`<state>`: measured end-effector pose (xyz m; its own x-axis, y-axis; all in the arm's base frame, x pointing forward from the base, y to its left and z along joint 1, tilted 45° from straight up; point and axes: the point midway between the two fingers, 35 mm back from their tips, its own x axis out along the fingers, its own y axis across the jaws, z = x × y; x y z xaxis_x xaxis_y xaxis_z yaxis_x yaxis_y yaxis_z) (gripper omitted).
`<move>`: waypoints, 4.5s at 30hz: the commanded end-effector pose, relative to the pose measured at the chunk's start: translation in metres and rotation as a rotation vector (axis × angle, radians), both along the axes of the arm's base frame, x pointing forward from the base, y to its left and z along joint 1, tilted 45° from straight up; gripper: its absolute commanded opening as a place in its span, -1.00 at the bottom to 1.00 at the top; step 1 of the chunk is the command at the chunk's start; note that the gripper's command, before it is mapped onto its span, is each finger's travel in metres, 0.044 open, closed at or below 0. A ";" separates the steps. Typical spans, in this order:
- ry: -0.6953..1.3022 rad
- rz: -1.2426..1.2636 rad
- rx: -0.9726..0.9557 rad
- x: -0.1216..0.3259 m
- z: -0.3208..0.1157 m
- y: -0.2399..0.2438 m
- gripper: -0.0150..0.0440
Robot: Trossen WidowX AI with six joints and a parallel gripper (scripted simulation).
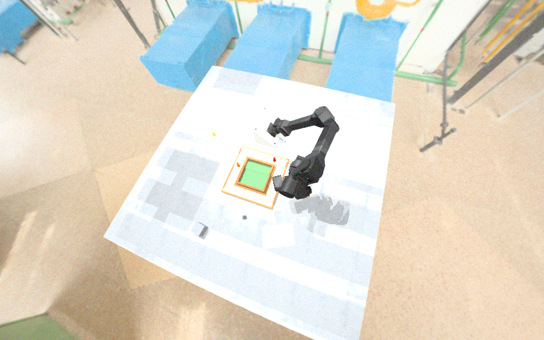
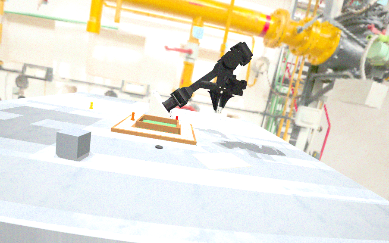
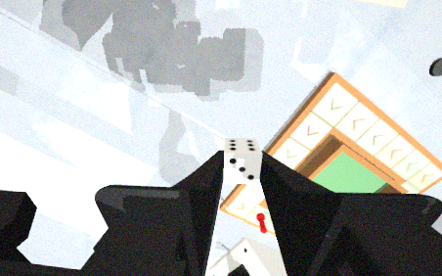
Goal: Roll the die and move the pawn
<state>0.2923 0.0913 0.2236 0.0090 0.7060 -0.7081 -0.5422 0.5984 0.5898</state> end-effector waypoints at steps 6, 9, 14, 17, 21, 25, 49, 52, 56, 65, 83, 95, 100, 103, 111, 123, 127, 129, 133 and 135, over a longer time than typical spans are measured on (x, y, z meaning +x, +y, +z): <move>0.031 -0.037 0.005 0.001 0.008 -0.013 -0.49; 0.103 -0.111 0.001 0.004 -0.001 -0.019 -0.49; 0.224 -0.234 -0.005 0.009 -0.017 -0.031 -0.49; 0.297 -0.308 -0.007 0.011 -0.026 -0.038 -0.49; 0.394 -0.407 -0.009 0.013 -0.039 -0.047 -0.49; 0.491 -0.505 -0.011 0.014 -0.051 -0.056 -0.49; 1.073 -1.090 -0.012 0.004 -0.125 -0.108 -0.49; 1.146 -1.161 -0.011 0.001 -0.133 -0.114 -0.49; 1.245 -1.256 -0.009 -0.004 -0.145 -0.121 -0.49; 1.469 -1.467 -0.005 -0.016 -0.169 -0.135 -0.49; 1.325 -1.647 -0.254 -0.026 -0.180 -0.132 -0.49; 0.978 -1.891 -0.462 -0.028 -0.185 -0.130 -0.49; 0.808 -1.996 -0.485 -0.027 -0.185 -0.130 -0.49; 0.758 -2.026 -0.484 -0.027 -0.184 -0.130 -0.49; 0.758 -2.026 -0.484 -0.017 -0.138 -0.139 -0.49; 0.758 -2.026 -0.484 -0.018 -0.139 -0.138 -0.49; 0.758 -2.026 -0.484 -0.018 -0.139 -0.138 -0.49; 0.758 -2.026 -0.484 -0.018 -0.139 -0.138 -0.49; 0.766 -2.027 -0.483 -0.019 -0.140 -0.137 -0.49; 0.766 -2.027 -0.483 -0.019 -0.140 -0.137 -0.49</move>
